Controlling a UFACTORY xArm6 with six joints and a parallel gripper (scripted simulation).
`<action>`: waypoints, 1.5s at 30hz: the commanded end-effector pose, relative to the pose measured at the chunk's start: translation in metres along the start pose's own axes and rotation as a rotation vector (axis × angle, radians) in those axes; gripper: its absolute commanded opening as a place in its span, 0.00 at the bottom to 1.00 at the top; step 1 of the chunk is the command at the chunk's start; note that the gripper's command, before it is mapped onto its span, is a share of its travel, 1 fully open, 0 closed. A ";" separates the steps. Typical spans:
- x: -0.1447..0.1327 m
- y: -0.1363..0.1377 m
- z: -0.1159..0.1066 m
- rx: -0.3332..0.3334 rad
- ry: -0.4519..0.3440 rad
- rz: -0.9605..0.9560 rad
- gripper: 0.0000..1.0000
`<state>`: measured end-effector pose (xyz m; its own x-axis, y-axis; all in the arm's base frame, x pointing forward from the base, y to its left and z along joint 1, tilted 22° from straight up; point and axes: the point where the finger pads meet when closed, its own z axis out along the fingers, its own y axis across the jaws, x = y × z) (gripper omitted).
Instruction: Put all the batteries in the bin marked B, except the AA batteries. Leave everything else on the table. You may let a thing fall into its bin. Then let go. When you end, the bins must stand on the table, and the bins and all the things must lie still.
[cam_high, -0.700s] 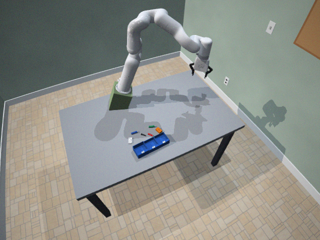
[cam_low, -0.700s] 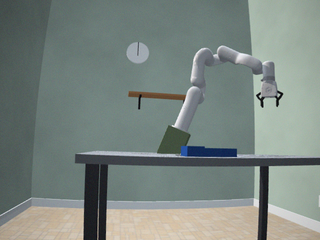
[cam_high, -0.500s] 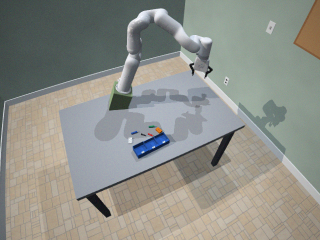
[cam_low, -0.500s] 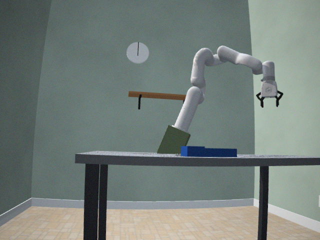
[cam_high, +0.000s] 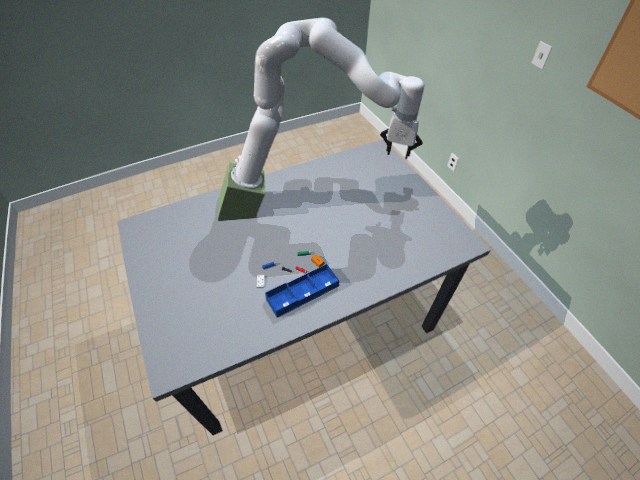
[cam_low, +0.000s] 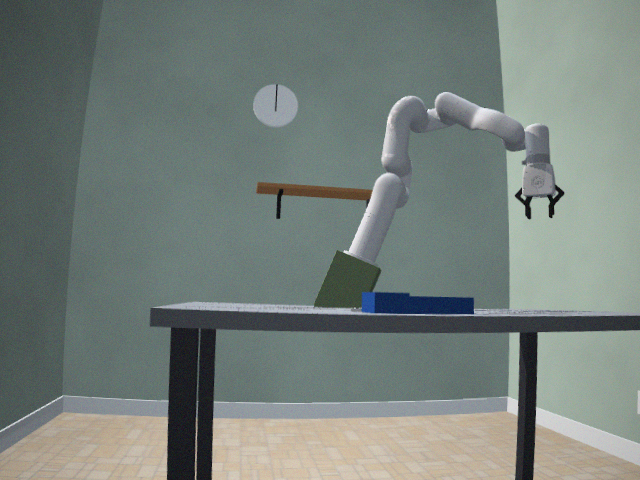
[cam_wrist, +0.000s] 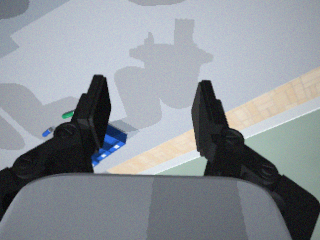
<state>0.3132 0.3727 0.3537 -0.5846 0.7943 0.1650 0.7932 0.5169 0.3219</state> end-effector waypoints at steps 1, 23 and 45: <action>0.000 0.001 0.034 0.000 0.000 0.000 0.07; -0.060 -0.003 0.092 0.023 -0.021 0.252 0.07; -0.166 -0.026 0.102 0.043 -0.044 0.616 0.07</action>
<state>0.4000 0.2738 0.2256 -0.0490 0.9632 0.2642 0.9886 0.0090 0.1506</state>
